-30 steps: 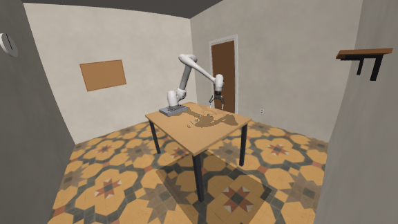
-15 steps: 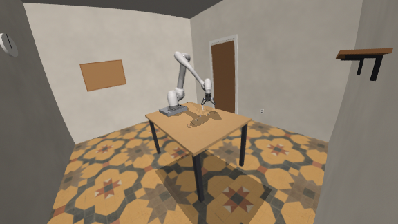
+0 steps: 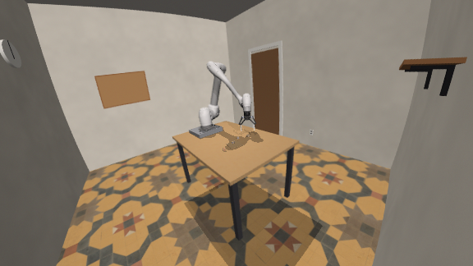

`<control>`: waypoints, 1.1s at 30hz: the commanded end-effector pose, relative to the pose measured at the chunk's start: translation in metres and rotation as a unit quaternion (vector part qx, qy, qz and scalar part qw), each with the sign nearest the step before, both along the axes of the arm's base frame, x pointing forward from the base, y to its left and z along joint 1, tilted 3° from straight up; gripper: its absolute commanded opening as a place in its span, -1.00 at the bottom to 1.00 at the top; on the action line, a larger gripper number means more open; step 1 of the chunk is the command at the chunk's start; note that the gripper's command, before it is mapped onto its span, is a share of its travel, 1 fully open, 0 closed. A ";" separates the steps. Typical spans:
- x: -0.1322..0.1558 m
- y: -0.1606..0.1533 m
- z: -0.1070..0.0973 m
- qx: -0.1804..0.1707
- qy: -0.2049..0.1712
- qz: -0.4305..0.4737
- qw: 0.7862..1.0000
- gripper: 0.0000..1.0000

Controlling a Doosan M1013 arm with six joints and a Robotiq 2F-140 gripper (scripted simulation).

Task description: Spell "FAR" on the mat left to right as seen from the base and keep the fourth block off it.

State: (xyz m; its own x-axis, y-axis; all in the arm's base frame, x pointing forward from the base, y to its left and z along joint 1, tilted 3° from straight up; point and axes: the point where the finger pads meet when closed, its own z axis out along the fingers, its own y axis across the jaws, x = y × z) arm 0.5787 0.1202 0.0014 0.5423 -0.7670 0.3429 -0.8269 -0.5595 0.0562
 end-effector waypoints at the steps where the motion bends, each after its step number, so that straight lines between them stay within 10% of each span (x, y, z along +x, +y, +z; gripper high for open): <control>1: -0.002 0.001 0.001 0.001 -0.003 0.002 1.000 1.00; 30: -0.002 0.000 0.002 0.001 -0.003 0.002 1.000 1.00; 33: -0.025 -0.044 0.005 0.001 -0.003 0.001 1.000 1.00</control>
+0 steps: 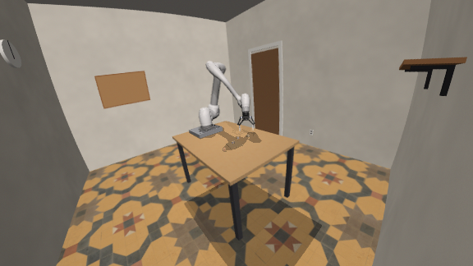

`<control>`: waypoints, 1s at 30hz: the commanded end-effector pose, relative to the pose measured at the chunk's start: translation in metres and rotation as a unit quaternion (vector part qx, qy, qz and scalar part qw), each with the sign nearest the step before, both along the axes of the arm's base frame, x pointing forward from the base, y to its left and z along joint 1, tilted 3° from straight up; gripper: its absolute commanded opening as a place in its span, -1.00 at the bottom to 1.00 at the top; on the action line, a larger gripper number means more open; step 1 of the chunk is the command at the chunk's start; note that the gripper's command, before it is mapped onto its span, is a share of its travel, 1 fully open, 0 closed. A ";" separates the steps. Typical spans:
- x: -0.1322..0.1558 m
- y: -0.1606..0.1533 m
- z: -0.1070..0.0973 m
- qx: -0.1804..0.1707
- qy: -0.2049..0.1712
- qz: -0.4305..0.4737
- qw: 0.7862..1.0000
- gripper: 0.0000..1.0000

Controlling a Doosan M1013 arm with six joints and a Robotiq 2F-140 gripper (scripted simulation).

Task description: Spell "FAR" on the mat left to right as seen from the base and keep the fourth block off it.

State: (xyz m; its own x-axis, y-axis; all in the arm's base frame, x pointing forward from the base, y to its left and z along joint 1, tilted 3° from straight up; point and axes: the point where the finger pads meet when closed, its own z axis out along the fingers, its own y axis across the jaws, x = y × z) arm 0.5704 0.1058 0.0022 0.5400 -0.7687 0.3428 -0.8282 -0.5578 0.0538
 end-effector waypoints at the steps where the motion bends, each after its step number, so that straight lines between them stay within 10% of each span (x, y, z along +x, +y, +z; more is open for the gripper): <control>1: -0.030 -0.051 0.005 0.000 -0.002 0.003 1.000 1.00; 30: -0.059 -0.090 0.006 0.000 -0.002 0.003 1.000 1.00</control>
State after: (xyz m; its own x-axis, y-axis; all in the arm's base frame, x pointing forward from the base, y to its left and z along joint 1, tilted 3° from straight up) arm 0.5127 0.0174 0.0075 0.5395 -0.7687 0.3436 -0.8285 -0.5575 0.0536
